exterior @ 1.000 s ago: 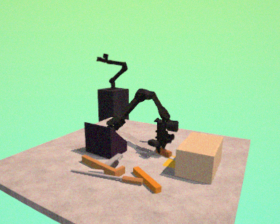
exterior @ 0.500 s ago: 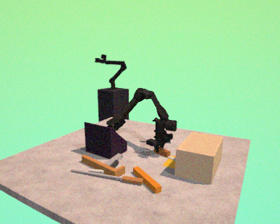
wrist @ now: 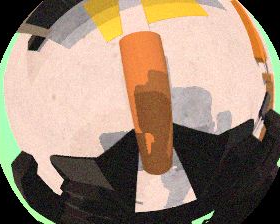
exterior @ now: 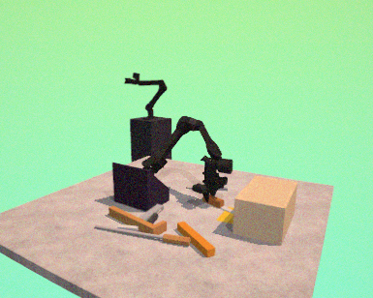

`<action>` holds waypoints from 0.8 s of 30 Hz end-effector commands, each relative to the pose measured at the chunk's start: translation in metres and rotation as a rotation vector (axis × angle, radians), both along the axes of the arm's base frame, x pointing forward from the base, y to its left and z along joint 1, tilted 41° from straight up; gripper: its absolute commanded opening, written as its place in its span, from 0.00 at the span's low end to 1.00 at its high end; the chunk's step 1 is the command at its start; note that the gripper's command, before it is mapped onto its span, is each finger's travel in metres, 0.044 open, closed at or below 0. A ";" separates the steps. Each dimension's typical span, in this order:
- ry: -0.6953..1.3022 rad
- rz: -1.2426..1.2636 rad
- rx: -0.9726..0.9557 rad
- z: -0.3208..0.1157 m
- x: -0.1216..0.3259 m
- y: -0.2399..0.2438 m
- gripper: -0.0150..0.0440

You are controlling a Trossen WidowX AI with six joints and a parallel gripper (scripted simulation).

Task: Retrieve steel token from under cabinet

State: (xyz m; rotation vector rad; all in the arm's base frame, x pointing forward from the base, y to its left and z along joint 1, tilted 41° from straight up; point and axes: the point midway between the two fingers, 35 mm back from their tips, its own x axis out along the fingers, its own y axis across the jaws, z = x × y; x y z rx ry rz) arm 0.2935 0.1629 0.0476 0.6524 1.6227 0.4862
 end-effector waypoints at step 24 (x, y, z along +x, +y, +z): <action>0.002 0.001 -0.003 0.005 -0.035 0.003 0.25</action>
